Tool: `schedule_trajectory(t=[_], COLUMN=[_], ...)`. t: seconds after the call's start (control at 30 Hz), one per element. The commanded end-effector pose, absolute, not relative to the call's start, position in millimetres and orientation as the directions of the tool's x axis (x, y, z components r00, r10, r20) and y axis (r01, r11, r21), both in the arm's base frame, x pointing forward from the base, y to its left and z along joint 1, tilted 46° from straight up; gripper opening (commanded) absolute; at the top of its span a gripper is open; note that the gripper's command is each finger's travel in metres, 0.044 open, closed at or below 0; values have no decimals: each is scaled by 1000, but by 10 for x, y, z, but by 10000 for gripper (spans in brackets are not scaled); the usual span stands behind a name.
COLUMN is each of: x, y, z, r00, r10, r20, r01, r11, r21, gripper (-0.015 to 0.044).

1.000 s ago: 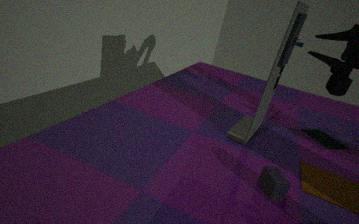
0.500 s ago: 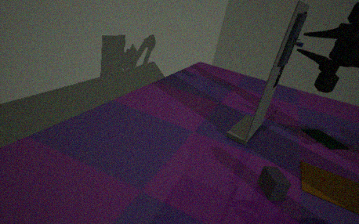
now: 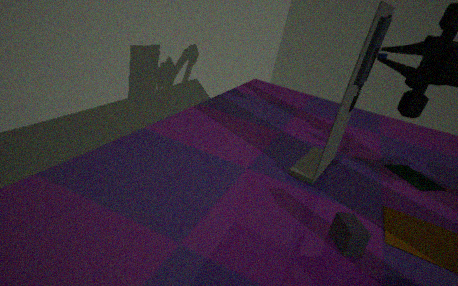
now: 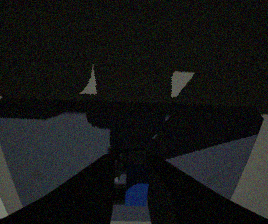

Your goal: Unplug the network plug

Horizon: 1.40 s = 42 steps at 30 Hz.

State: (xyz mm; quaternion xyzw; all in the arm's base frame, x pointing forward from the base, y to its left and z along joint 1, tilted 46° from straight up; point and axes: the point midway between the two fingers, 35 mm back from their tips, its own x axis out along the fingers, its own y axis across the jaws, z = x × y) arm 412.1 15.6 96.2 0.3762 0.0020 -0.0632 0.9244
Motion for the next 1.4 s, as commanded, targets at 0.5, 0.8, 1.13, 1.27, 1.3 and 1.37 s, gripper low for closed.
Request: schedule_trajectory(t=[0.5, 0.8, 1.13, 1.27, 1.3, 1.37], x=[4093, 4039, 3978, 3954, 3947, 3935], y=[161, 169, 188, 195, 197, 202], z=[933, 932, 923, 920, 919, 916], r00=[992, 992, 992, 992, 992, 992], r10=[-112, -112, -112, -112, -112, -112], r20=[-61, -61, -62, -62, -62, -62], r01=[122, 123, 123, 123, 123, 123], r11=[706, 706, 706, 706, 706, 706], r21=[697, 697, 697, 697, 697, 697], gripper=[0, 0, 0, 0, 0, 0])
